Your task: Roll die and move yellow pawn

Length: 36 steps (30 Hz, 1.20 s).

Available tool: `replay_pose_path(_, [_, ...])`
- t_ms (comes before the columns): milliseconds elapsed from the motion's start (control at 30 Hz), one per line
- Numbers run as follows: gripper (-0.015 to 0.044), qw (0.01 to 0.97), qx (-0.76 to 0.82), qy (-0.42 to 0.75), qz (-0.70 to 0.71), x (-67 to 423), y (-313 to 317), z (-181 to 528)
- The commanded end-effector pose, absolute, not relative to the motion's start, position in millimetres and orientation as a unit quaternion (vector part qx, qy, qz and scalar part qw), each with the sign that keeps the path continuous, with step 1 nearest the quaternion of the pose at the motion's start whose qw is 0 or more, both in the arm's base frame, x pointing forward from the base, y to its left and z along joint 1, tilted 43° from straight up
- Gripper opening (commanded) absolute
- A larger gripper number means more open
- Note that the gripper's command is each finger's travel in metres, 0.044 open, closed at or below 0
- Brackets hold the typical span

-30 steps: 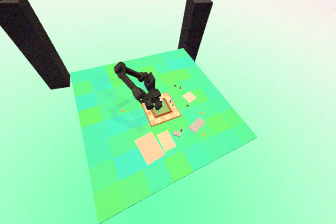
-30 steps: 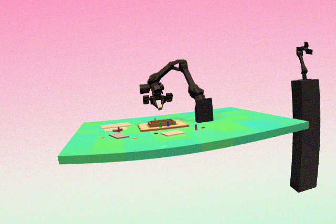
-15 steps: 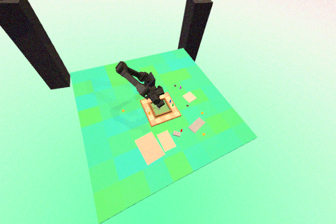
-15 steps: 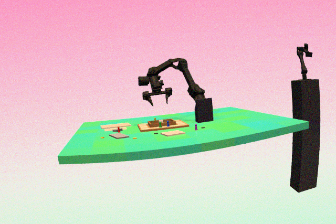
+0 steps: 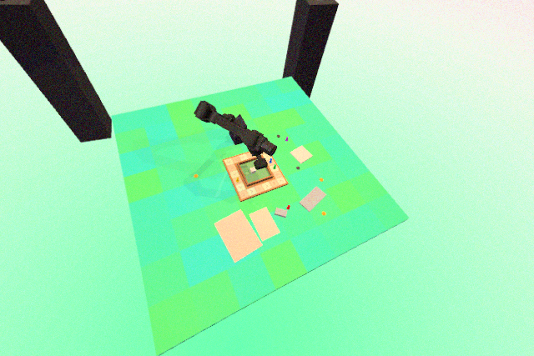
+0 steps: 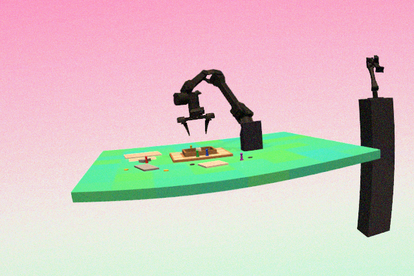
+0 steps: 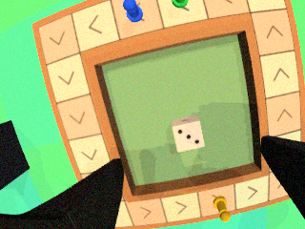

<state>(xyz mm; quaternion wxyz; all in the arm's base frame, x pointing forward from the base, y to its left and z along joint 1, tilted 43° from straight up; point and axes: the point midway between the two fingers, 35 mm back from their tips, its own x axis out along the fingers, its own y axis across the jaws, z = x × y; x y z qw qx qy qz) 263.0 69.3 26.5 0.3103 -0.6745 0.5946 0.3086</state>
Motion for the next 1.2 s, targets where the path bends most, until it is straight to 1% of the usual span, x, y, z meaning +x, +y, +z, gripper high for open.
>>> replay_pose_path(0, [0.0309, 0.425, -0.615, 0.634, 0.196, 278, 47, 40])
replay_pose_path(133, [0.0204, 0.572, -0.491, 0.657, 0.013, 294, 13, 60])
replay_pose_path(233, [0.0200, 0.654, -0.377, 0.643, -0.127, 301, -14, 75])
replay_pose_path(300, [0.0200, 0.682, -0.324, 0.628, -0.187, 303, -26, 82])
replay_pose_path(833, [0.0200, 0.685, -0.318, 0.626, -0.194, 305, -27, 83])
replay_pose_path(1167, [0.0200, 0.685, -0.318, 0.626, -0.194, 308, -40, 69])
